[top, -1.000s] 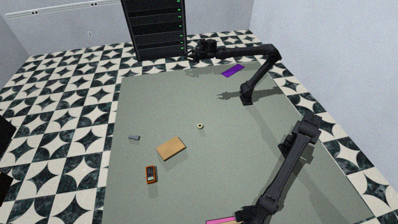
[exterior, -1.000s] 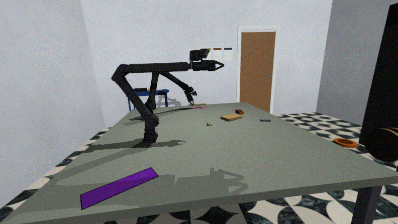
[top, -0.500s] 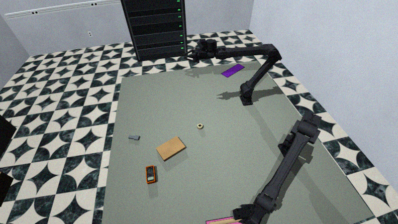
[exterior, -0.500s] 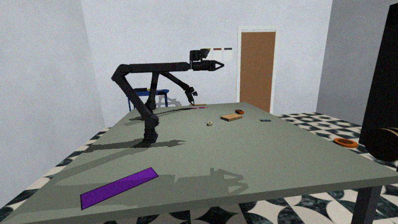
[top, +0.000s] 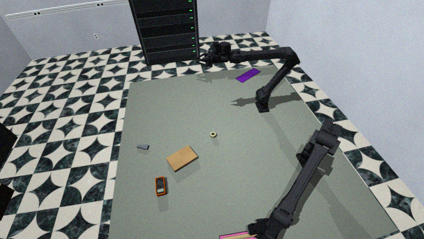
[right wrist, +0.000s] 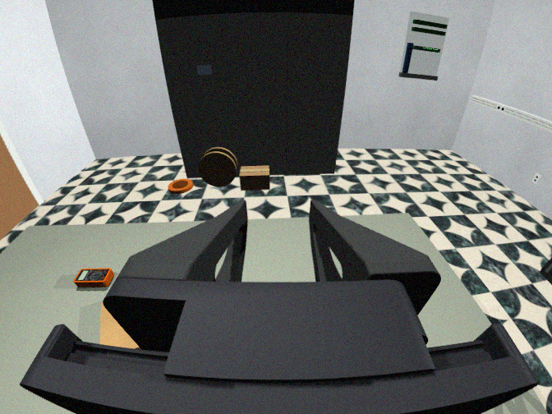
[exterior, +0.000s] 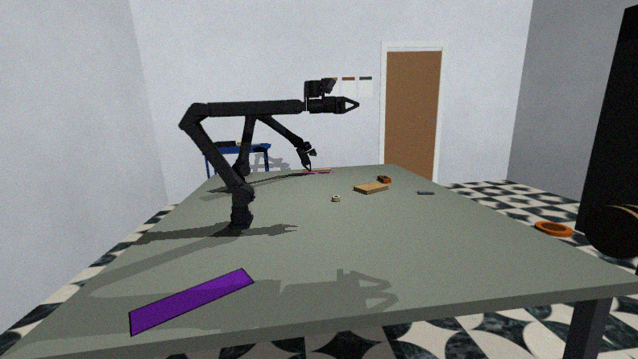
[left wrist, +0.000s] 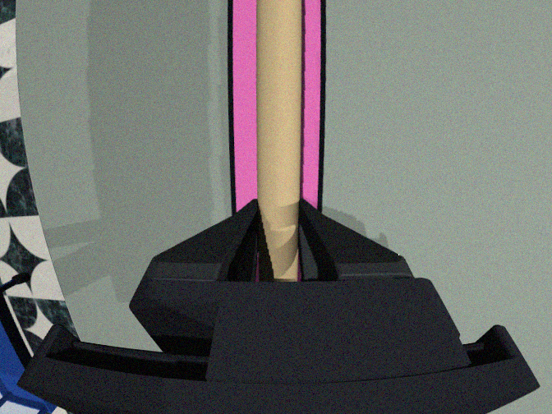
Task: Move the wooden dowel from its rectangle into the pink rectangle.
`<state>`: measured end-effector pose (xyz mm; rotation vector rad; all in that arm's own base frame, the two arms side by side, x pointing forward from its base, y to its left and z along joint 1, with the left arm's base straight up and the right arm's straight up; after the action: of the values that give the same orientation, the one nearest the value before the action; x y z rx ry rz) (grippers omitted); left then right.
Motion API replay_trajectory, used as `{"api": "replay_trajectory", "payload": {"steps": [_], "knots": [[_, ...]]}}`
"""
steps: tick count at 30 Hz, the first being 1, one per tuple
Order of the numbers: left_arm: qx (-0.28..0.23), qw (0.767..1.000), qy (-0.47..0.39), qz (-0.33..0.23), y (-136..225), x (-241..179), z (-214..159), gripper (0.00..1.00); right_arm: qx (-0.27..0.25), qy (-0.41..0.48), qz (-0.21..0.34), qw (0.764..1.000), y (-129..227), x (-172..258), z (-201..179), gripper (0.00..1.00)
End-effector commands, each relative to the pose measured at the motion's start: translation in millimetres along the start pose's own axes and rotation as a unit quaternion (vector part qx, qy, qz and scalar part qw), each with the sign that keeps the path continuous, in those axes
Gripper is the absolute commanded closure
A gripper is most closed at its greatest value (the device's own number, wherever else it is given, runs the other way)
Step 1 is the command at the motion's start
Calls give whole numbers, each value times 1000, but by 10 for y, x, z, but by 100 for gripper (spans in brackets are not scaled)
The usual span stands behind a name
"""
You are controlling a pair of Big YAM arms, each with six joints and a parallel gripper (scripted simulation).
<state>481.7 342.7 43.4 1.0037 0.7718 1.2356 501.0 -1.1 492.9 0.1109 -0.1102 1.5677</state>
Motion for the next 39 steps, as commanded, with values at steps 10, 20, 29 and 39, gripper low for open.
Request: {"api": "replay_trajectory", "payload": {"steps": [10, 20, 29, 39], "knots": [[-27, 999, -10, 28, 108, 126, 249, 100, -10, -7, 6, 1000, 48, 74, 82, 62], [-23, 999, -10, 24, 28, 95, 214, 100, -10, -7, 6, 1000, 48, 74, 82, 62], [-7, 1000, -2, 6, -197, -20, 45, 100, -10, -7, 6, 1000, 48, 74, 82, 62], [-33, 999, -14, 36, 106, 197, 307, 65, -10, -7, 6, 1000, 48, 74, 82, 62]]}}
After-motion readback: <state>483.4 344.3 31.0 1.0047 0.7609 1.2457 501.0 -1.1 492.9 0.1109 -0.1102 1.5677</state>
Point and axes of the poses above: on each arm, the point where the finger pads meet when closed, its own y axis back along the fingers, its own x axis across the jaws, z = x × y, the point moved 2 cm from there along y, back along the fingers, and after that the axes turned 8 degrees about -y, right-handed, at the moved point
